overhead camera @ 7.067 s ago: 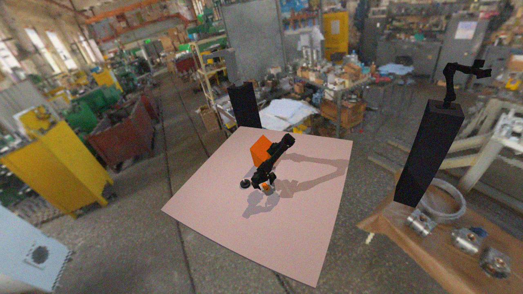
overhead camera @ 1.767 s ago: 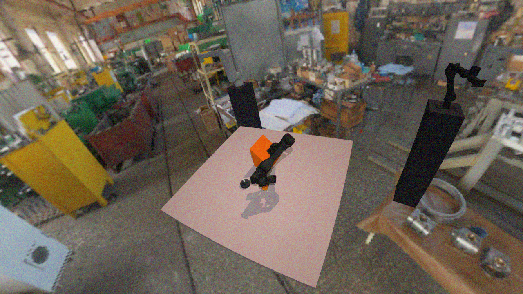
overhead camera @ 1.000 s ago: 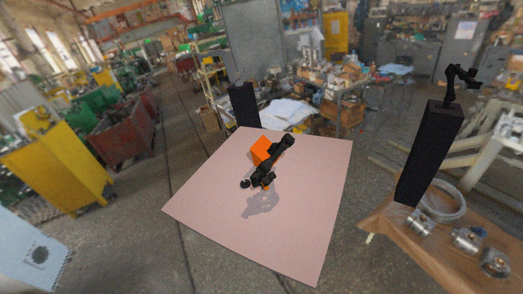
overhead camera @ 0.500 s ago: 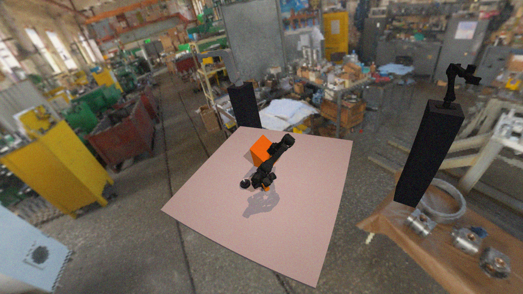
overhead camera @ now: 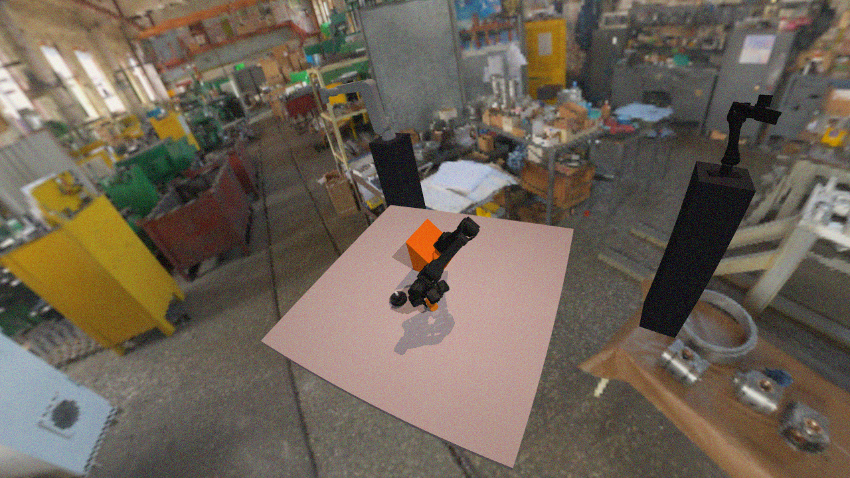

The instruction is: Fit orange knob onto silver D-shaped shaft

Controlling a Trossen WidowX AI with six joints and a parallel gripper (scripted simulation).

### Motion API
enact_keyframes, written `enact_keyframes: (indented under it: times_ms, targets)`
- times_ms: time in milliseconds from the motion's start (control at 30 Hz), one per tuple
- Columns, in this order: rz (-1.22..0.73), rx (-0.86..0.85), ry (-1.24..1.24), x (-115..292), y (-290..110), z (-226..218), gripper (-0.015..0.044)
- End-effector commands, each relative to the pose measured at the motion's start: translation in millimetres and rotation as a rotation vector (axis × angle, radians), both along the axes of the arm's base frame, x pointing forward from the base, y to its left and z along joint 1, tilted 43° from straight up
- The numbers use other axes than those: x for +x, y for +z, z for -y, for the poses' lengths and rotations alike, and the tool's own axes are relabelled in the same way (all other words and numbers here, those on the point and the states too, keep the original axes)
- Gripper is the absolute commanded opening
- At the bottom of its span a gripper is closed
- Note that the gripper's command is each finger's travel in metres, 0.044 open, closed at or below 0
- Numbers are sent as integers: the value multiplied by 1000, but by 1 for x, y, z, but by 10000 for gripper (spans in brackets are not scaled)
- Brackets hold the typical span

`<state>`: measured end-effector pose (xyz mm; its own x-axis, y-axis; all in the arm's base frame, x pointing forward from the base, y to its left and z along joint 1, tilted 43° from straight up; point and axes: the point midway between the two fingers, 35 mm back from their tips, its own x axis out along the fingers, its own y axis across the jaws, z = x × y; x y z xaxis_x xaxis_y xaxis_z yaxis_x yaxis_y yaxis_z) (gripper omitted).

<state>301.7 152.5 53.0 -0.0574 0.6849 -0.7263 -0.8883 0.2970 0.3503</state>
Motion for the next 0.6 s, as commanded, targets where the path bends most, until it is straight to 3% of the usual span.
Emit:
enact_keyframes:
  times_ms: [0,267,500,567]
  targets:
    - [1,0,1,0,0,0,260]
    - [1,0,1,0,0,0,260]
    - [1,0,1,0,0,0,440]
    - [1,0,1,0,0,0,440]
